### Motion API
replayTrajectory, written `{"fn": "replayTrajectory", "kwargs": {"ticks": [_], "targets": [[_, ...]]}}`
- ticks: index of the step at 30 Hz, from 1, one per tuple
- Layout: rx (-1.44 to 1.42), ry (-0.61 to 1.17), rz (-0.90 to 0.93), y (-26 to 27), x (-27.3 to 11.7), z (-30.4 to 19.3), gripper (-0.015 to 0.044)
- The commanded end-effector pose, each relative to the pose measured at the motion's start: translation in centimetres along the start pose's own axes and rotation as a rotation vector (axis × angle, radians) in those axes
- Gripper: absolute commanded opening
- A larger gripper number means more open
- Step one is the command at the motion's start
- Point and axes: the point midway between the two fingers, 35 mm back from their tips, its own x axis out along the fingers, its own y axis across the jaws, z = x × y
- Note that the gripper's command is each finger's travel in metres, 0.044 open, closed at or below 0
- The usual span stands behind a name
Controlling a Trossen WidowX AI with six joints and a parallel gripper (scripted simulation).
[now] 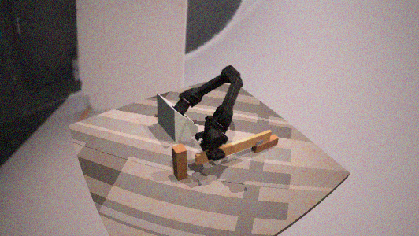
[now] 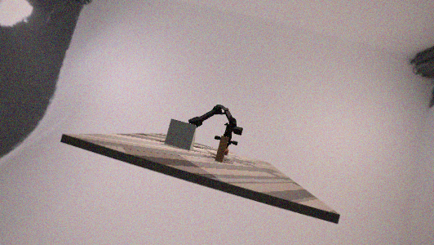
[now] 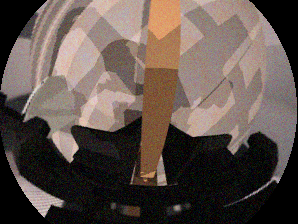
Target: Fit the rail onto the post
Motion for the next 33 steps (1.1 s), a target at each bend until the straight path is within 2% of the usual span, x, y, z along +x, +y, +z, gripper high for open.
{"fn": "replayTrajectory", "kwargs": {"ticks": [1,33], "targets": [[0.000,-0.002,-0.015,-0.25,-0.51,-0.11,0.0000],[0.000,-0.003,-0.015,-0.05,-0.22,-0.11,0.0000]]}}
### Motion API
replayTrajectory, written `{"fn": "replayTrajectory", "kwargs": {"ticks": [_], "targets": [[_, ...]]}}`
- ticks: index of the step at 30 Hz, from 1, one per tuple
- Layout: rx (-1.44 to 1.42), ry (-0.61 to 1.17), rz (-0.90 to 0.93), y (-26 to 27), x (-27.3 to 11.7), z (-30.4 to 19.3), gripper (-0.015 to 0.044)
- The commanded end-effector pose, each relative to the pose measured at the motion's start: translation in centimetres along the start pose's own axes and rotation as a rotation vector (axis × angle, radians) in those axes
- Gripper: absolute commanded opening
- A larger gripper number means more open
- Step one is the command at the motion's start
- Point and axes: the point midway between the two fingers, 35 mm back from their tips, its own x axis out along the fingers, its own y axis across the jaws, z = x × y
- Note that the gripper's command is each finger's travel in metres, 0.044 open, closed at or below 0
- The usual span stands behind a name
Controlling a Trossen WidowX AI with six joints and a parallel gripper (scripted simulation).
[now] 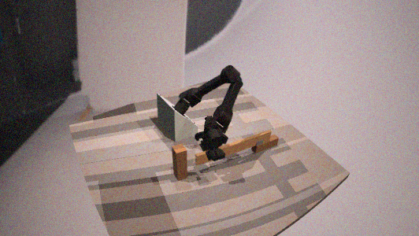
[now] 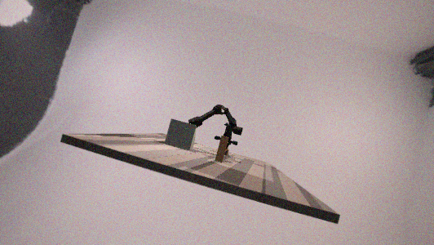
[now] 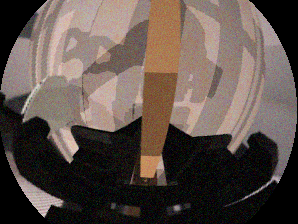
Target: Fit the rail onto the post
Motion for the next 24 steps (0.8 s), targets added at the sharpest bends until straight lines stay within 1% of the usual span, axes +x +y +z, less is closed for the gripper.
{"fn": "replayTrajectory", "kwargs": {"ticks": [1,24], "targets": [[0.002,0.000,-0.007,-0.04,-0.23,-0.10,0.0000],[0.002,0.000,-0.007,0.03,-0.04,-0.38,0.0000]]}}
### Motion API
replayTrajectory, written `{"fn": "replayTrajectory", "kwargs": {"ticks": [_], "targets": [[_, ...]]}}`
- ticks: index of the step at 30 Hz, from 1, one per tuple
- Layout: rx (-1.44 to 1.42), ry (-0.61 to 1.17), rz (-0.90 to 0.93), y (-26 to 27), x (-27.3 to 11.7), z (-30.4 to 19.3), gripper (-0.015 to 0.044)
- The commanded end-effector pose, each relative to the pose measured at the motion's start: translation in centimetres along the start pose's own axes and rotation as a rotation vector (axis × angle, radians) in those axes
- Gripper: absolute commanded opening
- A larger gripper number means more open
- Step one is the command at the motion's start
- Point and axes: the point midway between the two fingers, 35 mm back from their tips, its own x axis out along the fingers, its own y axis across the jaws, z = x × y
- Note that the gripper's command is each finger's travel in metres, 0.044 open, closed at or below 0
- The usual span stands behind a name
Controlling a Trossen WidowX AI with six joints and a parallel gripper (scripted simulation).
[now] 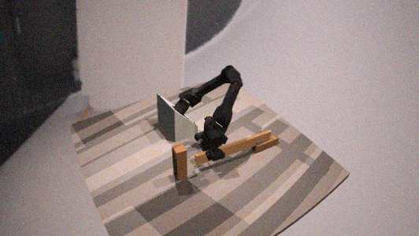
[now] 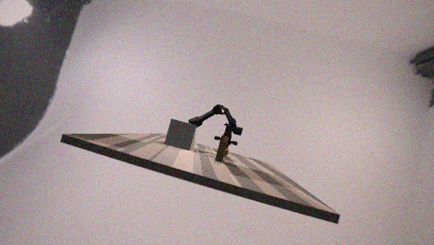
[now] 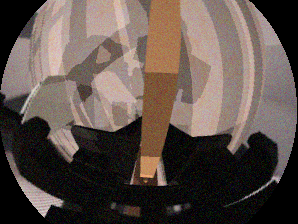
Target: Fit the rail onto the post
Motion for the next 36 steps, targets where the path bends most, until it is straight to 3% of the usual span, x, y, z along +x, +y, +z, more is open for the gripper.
{"fn": "replayTrajectory", "kwargs": {"ticks": [1,36], "targets": [[0.001,0.002,-0.008,-0.1,-0.2,-0.3,0.0000],[0.000,0.003,-0.008,-0.2,-0.5,-1.3,0.0000]]}}
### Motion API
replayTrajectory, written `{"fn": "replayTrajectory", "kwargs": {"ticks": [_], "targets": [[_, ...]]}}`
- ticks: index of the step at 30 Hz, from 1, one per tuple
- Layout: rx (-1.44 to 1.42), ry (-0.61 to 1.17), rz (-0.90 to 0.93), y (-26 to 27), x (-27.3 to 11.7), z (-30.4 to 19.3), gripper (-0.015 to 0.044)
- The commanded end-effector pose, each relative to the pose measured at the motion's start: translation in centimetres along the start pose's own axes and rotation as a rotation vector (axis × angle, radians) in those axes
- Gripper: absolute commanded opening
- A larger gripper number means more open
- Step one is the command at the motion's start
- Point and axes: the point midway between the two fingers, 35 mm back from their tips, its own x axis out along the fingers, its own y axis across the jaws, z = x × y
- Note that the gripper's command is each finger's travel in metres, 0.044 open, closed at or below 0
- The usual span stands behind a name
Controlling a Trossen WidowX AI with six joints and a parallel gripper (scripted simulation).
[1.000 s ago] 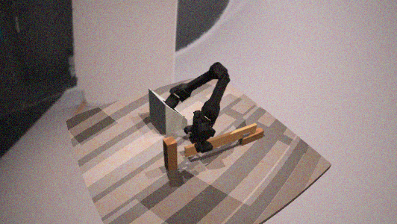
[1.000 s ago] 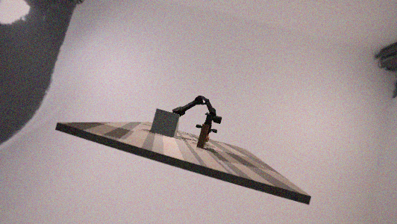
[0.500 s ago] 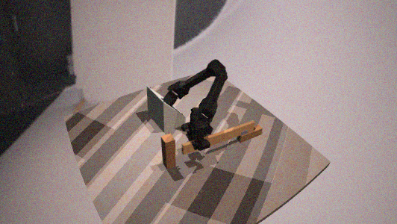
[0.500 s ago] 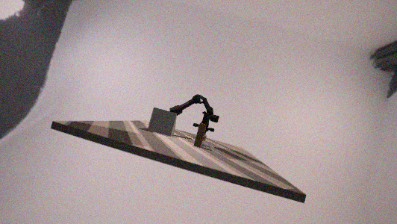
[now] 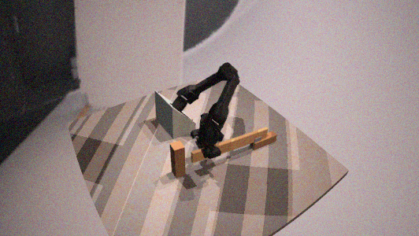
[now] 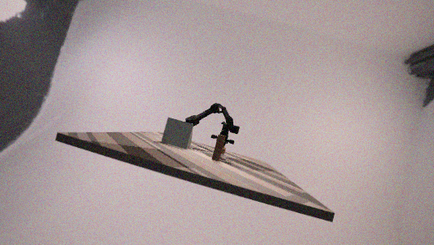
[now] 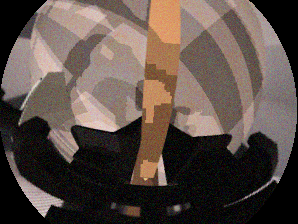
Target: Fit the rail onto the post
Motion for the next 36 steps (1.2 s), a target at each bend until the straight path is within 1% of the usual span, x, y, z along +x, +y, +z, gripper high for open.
{"fn": "replayTrajectory", "kwargs": {"ticks": [1,36], "targets": [[0.001,0.003,-0.010,-0.2,-0.3,-0.3,0.0000],[0.001,0.003,-0.010,-0.2,-0.3,-1.4,0.0000]]}}
